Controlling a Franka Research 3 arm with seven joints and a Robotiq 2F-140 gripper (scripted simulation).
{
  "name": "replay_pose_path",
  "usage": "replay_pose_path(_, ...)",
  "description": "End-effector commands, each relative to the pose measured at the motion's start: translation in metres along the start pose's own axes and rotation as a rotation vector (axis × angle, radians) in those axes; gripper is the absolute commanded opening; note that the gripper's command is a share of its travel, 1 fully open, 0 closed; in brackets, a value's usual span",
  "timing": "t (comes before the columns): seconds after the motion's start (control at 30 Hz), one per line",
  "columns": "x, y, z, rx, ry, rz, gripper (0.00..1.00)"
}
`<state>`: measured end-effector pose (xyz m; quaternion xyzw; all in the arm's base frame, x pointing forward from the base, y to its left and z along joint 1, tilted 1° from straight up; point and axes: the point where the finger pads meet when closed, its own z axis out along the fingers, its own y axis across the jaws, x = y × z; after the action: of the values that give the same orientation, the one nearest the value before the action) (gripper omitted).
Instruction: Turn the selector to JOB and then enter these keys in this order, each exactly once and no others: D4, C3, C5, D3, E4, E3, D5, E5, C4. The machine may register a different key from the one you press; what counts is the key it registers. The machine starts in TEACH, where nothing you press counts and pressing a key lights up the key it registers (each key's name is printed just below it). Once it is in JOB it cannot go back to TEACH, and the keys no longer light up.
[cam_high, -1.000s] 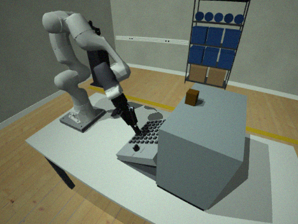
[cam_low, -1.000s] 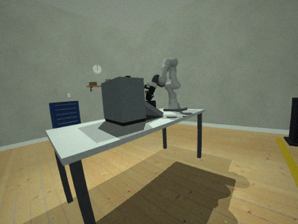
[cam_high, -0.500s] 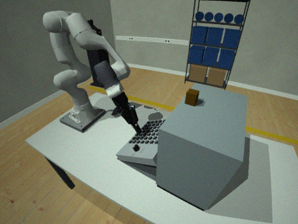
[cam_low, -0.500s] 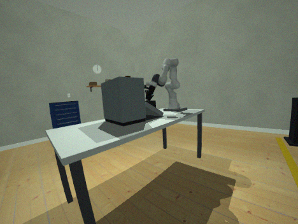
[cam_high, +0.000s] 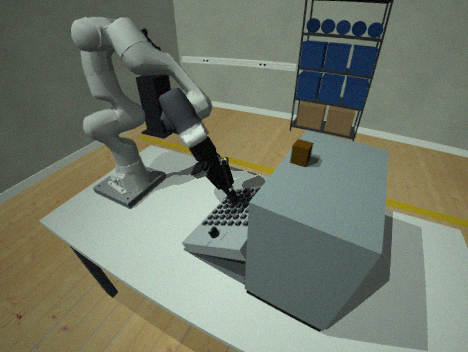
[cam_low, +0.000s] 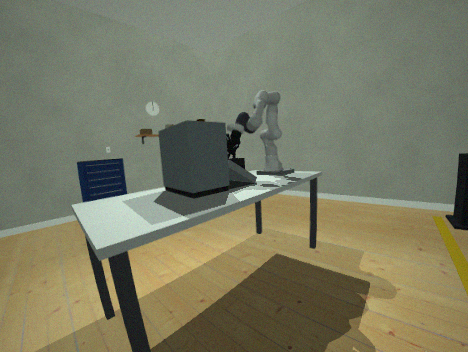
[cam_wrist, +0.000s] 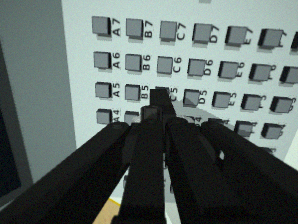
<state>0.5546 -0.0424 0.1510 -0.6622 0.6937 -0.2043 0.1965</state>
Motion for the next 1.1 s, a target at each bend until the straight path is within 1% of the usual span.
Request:
replay_pose_path(0.0,-0.004,0.002,0.003,-0.063,0.040,0.065,0.10)
replay_pose_path(0.17,-0.004,0.002,0.007,-0.063,0.040,0.065,0.10)
replay_pose_path(0.53,-0.003,0.003,0.023,-0.063,0.040,0.065,0.10)
replay_pose_path(1.07,-0.003,0.003,0.024,-0.063,0.040,0.065,0.10)
